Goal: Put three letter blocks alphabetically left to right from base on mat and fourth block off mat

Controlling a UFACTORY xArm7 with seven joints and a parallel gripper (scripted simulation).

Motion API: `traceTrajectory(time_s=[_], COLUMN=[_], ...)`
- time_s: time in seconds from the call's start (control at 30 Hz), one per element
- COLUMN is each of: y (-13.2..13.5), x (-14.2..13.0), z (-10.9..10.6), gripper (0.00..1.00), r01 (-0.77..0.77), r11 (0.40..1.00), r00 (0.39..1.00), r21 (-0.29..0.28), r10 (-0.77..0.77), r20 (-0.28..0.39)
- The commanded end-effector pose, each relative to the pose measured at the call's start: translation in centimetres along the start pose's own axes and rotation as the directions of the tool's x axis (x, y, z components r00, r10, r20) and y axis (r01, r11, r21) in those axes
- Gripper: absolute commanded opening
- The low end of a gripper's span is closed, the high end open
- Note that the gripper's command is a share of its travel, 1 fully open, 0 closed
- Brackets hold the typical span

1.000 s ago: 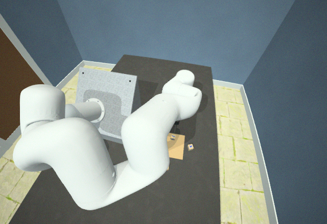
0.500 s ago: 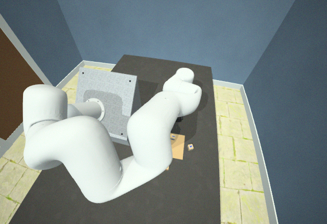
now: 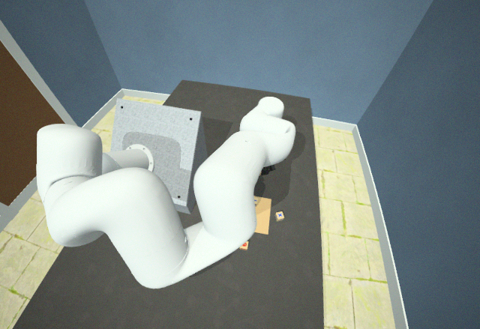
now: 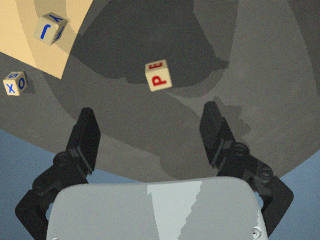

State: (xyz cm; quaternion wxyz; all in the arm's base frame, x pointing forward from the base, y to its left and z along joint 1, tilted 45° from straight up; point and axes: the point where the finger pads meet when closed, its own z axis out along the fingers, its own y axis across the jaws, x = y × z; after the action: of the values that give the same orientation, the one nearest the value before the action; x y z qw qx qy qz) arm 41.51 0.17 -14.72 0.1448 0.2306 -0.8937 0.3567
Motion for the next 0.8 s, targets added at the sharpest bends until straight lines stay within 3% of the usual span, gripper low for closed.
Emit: traceTrajectory(time_s=[0.0,0.4,0.43,0.77], y=[0.72,1.24,1.24,1.24], x=[-0.47,-0.68,-0.68,-0.68], z=[-0.16,-0.11,-0.11,-0.11], gripper=[1.0,1.0,0.63,0.63], r01=[0.139,0.236,0.236,0.236], r11=[0.99,0.972,0.972,0.972], r00=[0.99,0.972,0.972,0.972], r21=[-0.005,-0.007,-0.007,-0.007], r10=[-0.139,-0.236,-0.236,-0.236], r20=[0.0,0.0,0.0,0.0])
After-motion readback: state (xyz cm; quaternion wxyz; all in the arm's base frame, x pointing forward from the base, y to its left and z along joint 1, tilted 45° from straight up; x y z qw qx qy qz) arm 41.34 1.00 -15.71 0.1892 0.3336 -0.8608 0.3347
